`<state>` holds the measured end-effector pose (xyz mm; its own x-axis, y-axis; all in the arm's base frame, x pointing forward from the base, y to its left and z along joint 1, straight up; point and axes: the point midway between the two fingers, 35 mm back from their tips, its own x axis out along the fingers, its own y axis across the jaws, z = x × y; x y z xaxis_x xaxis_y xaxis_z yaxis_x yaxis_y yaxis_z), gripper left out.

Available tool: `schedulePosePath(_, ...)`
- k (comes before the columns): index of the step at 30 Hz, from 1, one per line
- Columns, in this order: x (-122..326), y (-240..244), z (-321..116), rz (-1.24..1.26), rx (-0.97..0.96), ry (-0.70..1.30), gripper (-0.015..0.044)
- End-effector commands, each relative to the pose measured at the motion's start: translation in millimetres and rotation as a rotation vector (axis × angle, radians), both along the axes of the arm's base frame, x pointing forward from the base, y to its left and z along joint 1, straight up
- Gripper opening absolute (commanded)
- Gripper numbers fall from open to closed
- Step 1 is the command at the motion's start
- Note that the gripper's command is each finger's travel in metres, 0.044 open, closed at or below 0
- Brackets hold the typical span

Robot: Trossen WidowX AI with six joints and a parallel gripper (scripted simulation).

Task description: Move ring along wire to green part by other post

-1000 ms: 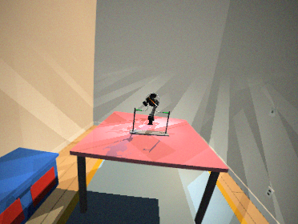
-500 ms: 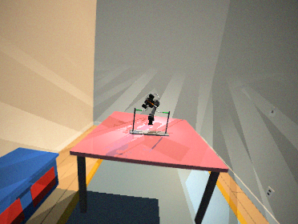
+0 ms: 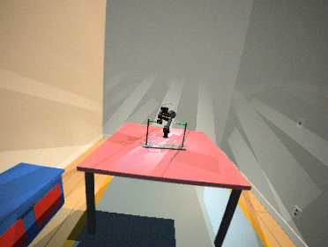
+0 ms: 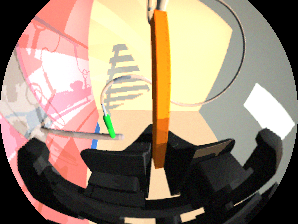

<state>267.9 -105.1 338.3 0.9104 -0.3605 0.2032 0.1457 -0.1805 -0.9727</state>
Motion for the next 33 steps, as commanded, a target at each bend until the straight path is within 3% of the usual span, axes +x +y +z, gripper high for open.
schedulePosePath(1,-0.2,-1.7,-13.4,-0.003,0.086,0.010,-0.0150)
schedulePosePath(33,-4.0,39.1,-125.0,0.004,0.885,0.114,-0.0150)
